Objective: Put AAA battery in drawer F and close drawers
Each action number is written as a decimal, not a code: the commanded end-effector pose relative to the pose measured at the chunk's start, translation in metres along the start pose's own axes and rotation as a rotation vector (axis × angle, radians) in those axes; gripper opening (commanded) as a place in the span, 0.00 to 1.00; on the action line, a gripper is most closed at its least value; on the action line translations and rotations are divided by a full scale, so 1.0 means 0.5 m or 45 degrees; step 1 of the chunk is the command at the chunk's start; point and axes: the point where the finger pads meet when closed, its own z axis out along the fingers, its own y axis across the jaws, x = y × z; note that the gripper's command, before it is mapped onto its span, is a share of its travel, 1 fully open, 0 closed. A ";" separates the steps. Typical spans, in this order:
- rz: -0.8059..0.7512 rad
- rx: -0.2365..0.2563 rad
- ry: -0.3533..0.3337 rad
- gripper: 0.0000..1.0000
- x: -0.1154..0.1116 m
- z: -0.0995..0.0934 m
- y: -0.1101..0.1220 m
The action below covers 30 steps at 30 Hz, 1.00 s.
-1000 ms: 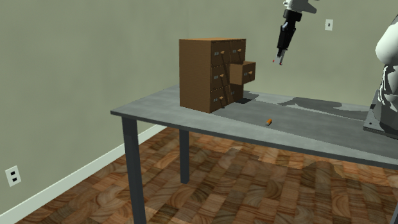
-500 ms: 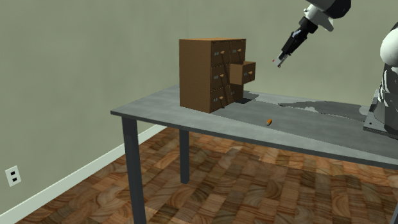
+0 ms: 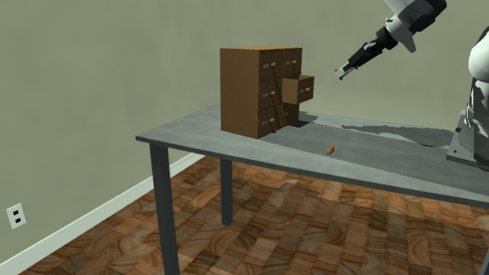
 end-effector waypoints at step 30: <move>-0.236 -0.055 -0.242 0.03 -0.015 0.014 0.002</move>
